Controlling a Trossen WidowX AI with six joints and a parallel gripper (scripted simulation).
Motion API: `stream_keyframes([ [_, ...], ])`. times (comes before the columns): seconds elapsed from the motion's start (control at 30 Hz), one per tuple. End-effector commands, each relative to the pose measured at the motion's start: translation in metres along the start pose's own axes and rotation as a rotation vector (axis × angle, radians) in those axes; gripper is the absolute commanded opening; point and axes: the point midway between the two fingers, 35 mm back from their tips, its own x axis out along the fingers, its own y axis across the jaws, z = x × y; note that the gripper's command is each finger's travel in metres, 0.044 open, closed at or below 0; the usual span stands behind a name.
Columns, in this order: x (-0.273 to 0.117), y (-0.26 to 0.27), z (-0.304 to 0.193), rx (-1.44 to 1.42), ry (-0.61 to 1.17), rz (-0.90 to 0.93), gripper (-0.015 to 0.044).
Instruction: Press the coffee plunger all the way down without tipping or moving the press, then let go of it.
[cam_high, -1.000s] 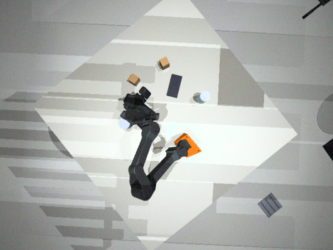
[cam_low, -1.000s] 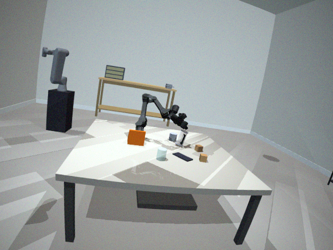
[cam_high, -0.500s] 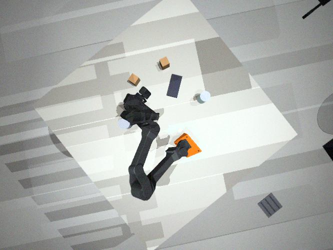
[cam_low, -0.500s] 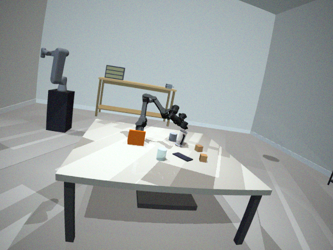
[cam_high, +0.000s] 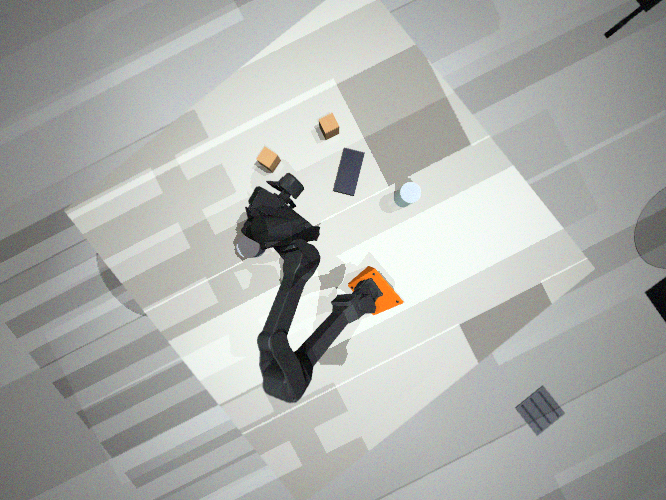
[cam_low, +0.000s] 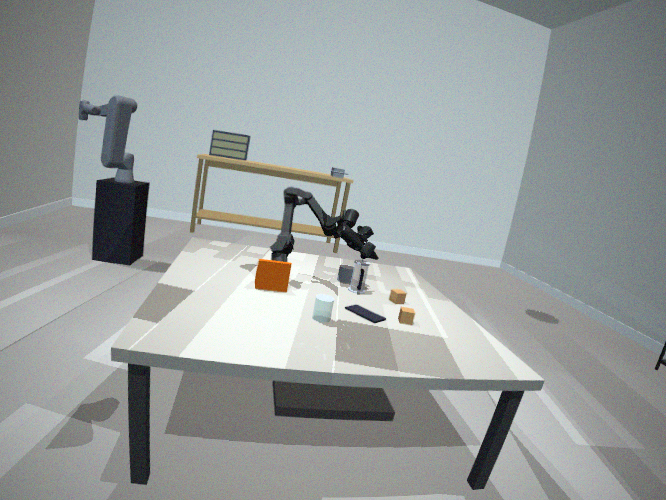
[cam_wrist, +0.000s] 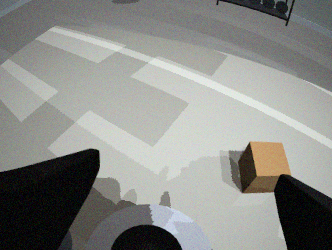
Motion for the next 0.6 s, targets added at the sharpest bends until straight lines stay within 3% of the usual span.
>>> stream_keyframes([
  [0.0,-0.022,0.002,0.022,-0.012,-0.004,0.000,0.0440],
  [0.13,-0.064,0.011,0.048,-0.005,0.000,0.006,0.0440],
  [0.57,-0.066,0.011,0.048,-0.004,-0.001,0.007,0.0440],
])
